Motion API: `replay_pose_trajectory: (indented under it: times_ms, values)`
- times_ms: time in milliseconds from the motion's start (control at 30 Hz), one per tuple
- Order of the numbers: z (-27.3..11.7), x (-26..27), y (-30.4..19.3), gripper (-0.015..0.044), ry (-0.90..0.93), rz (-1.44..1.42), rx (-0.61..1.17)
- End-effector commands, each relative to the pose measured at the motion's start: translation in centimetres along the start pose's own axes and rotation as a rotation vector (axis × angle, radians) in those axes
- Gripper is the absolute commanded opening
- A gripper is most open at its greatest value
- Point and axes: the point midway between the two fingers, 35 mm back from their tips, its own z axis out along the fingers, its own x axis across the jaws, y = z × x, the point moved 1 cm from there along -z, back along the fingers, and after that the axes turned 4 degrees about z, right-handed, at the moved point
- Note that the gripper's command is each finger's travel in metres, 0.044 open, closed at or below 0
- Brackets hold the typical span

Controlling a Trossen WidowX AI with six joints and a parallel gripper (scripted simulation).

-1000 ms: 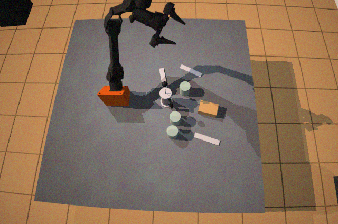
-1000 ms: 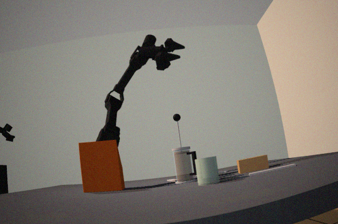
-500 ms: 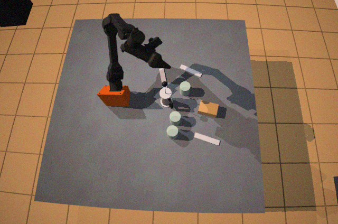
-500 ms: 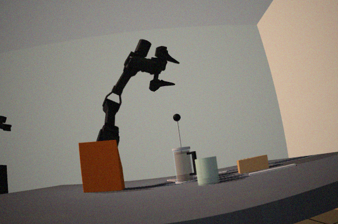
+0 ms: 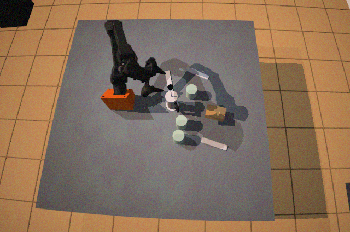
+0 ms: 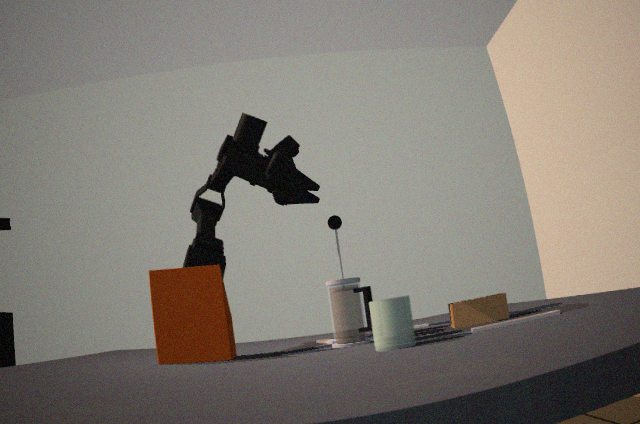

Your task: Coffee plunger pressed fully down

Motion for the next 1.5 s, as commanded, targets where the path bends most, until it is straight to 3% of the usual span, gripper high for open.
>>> replay_pose_trajectory:
  times_ms: [0, 1133, 1467]
  values:
    - [1.3, 0.3, -3.0, 0.0440, 0.016, 0.022, 0.002]
    - [5.6, 0.4, -3.5, 0.0440, 0.019, 0.021, 0.000]
    - [5.6, 0.4, -3.5, 0.0177, 0.019, 0.021, 0.000]
